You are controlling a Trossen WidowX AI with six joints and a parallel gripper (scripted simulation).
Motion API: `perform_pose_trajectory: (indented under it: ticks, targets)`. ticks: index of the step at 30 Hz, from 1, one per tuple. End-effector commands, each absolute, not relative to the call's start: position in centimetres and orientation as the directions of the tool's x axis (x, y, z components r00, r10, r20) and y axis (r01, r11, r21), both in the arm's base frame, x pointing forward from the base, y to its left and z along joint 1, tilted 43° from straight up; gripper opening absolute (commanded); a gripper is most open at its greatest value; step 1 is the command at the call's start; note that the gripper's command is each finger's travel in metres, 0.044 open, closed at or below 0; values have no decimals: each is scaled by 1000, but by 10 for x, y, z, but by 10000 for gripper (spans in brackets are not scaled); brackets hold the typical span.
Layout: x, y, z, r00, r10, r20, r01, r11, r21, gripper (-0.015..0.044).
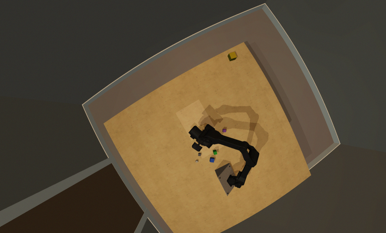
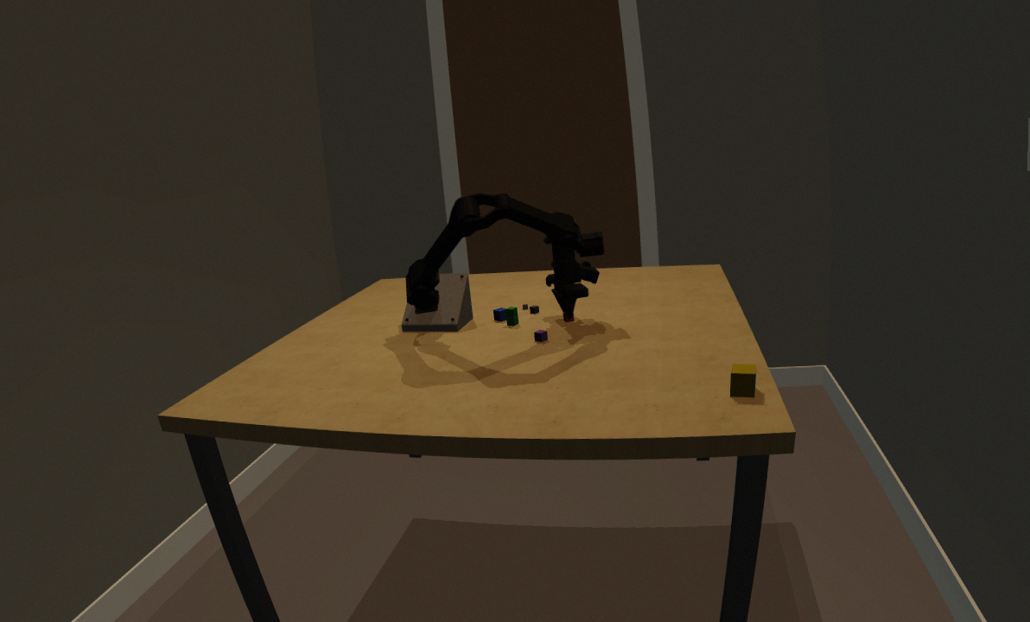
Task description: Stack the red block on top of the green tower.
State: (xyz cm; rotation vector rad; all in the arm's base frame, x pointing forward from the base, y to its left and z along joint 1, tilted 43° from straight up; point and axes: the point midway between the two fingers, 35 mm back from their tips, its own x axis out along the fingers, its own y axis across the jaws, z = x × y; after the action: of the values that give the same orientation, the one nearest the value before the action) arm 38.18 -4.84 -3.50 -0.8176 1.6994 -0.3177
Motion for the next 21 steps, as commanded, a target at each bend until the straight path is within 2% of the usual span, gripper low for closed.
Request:
perform_pose_trajectory:
  ticks: [1, 4, 6, 21]
  targets:
    - [382, -49, -35, -89, -667, -740, -354, 716, -602, 65]
    - [382, -49, -35, -89, -667, -740, -354, 716, -602, 45]
    - [383, -47, -32, -89, -667, -740, -354, 716, -602, 0]
    - [389, 5, 24, -89, -665, -742, -354, 717, -600, 0]
